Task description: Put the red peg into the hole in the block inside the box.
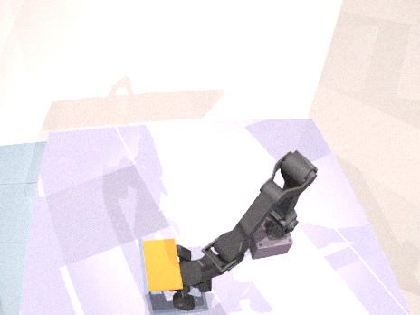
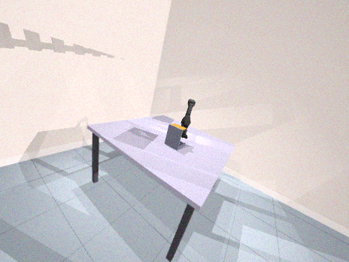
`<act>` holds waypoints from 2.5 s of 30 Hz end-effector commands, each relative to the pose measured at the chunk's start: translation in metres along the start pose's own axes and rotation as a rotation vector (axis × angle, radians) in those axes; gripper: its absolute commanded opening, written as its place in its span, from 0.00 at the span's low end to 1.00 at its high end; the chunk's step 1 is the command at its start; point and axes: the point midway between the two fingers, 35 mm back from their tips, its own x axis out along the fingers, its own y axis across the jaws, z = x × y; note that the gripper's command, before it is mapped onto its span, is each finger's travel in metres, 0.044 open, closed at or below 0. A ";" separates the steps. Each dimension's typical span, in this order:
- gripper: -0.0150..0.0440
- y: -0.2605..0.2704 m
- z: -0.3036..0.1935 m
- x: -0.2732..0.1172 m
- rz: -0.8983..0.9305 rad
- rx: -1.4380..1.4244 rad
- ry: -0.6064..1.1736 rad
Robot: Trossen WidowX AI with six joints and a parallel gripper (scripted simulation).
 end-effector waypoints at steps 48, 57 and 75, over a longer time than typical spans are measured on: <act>0.39 -0.001 0.001 0.002 0.000 0.002 0.005; 0.63 -0.001 0.000 0.002 0.000 0.002 0.005; 0.63 -0.002 -0.009 -0.021 0.002 -0.004 -0.009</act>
